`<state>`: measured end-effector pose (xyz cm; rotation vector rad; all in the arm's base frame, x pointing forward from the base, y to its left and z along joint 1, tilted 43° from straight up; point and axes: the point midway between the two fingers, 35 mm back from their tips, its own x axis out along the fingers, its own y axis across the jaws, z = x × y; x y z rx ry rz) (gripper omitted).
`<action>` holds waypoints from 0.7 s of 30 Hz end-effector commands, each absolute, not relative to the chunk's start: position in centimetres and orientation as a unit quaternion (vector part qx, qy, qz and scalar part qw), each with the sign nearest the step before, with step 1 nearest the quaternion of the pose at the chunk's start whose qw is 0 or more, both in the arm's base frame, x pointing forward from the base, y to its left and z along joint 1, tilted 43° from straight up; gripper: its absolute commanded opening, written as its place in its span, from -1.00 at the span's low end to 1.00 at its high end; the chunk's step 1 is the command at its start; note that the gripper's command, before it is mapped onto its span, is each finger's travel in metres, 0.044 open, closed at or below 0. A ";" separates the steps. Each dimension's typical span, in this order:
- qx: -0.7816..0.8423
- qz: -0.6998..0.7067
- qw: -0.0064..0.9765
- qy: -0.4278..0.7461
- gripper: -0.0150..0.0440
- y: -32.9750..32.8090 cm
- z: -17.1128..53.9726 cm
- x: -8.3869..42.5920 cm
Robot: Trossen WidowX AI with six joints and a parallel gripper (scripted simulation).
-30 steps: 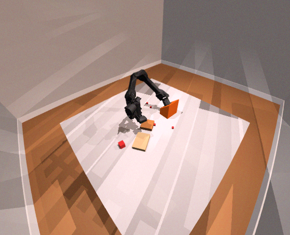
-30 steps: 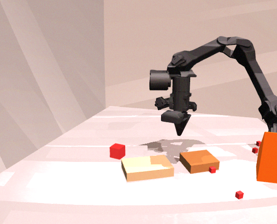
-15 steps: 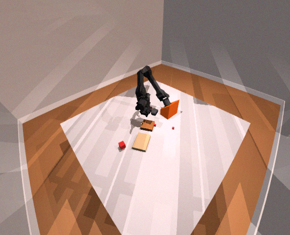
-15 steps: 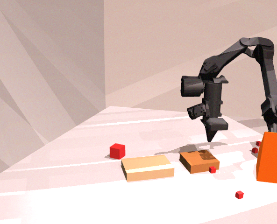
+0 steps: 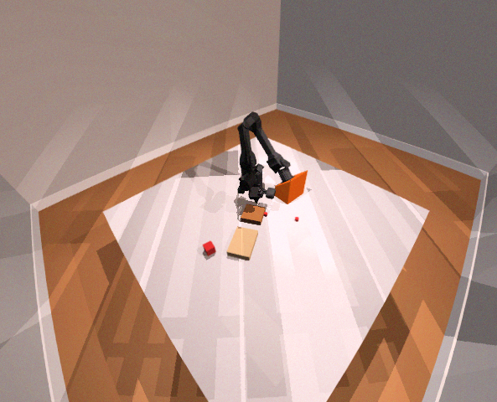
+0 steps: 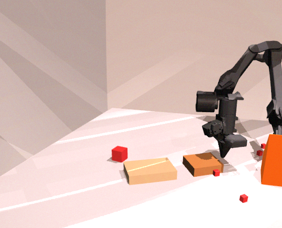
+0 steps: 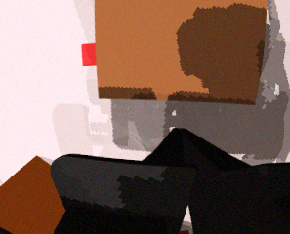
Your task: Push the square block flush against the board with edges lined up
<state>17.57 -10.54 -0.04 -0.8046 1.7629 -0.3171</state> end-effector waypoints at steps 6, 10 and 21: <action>-0.345 -0.133 0.548 0.750 -0.49 -12.0 -1.5 16.7; -0.345 -0.133 0.549 0.750 -0.49 -11.9 -1.6 16.9; -0.344 -0.133 0.549 0.750 -0.49 -11.8 -1.9 18.1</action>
